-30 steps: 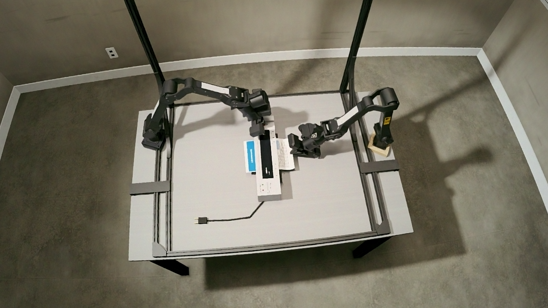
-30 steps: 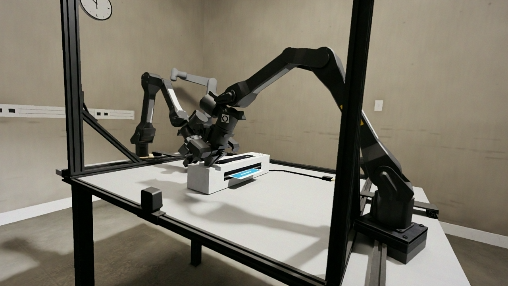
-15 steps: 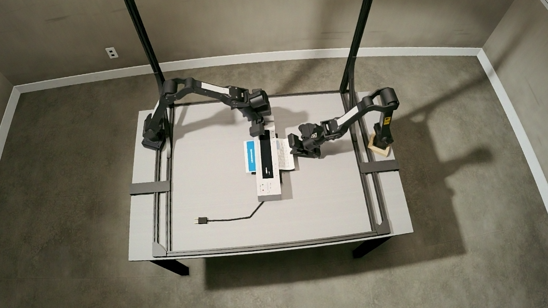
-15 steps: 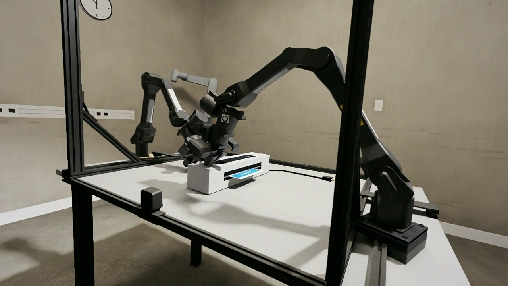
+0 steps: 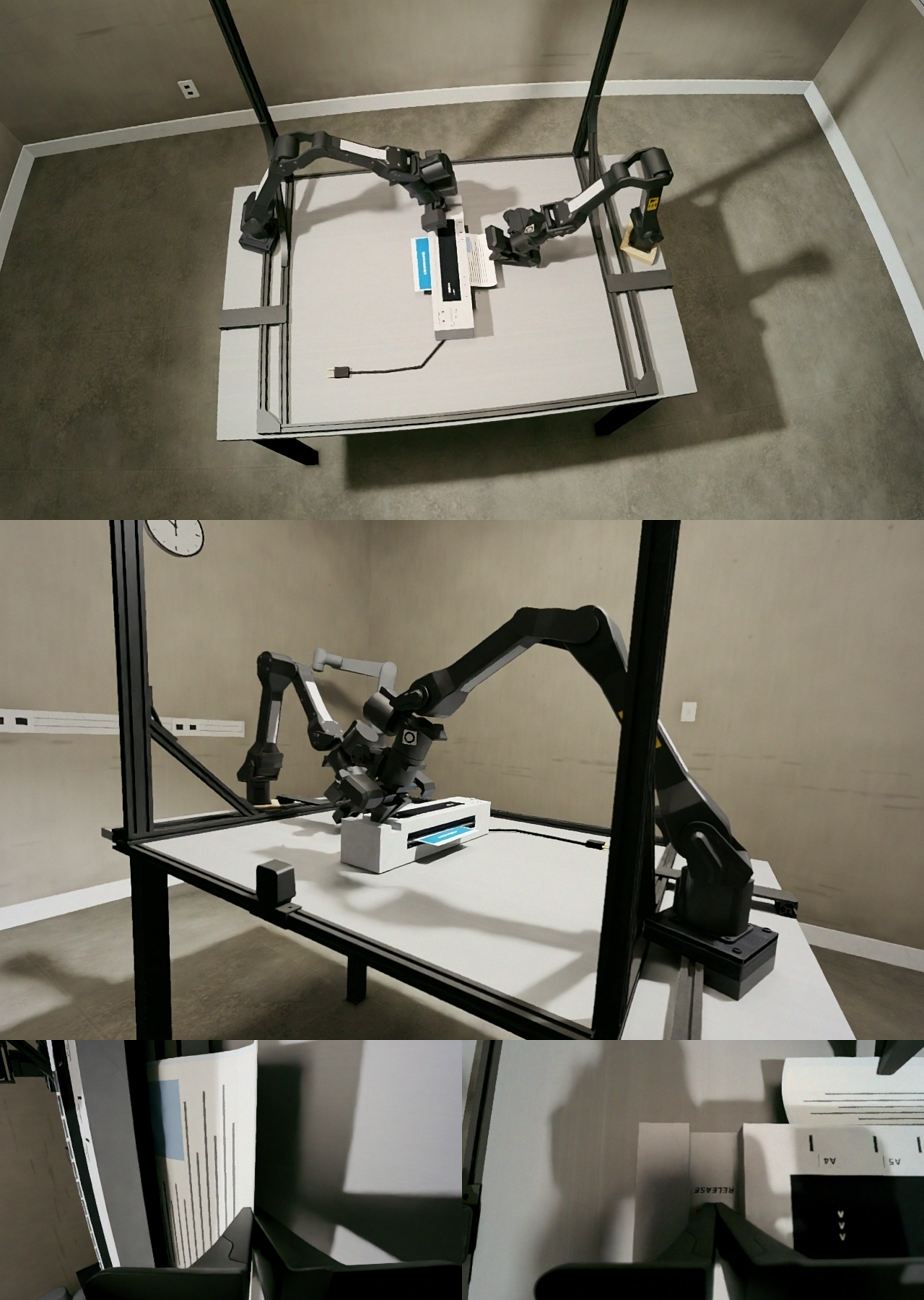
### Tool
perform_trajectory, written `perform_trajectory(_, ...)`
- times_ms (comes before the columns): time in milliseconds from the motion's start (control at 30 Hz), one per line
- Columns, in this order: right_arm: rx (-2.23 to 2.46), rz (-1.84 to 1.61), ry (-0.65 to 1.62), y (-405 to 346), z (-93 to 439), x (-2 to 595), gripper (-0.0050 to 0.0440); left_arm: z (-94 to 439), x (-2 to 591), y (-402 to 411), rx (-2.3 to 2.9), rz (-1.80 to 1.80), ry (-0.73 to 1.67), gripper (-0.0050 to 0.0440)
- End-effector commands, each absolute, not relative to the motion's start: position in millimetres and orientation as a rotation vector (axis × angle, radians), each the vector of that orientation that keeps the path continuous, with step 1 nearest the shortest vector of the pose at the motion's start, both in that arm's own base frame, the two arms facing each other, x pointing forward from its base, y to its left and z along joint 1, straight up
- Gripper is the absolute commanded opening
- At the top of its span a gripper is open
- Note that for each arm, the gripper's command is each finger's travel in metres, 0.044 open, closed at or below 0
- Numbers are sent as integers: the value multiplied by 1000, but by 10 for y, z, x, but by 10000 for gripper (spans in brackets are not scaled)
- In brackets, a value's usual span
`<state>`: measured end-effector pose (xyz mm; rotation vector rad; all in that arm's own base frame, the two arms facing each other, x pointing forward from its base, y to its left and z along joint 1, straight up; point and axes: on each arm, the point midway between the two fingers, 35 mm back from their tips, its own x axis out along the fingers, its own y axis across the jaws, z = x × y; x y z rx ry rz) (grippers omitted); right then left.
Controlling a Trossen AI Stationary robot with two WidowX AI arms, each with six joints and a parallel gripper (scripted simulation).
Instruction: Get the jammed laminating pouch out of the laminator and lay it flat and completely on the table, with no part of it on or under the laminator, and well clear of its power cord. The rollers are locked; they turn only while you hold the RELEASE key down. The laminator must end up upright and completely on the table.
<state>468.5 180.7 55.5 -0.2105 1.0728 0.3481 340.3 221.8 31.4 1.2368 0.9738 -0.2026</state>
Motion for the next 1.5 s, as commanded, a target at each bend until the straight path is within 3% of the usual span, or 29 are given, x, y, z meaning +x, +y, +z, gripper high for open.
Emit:
perform_trajectory(0, -212, 343, 1087, 1805, 458, 4689, -50, 402, 3435, 2239, 1249, -184, 959, -50)
perform_trajectory(1467, -212, 343, 1087, 1805, 458, 4689, -50, 815, 3064, 2017, 1253, -176, 954, -50)
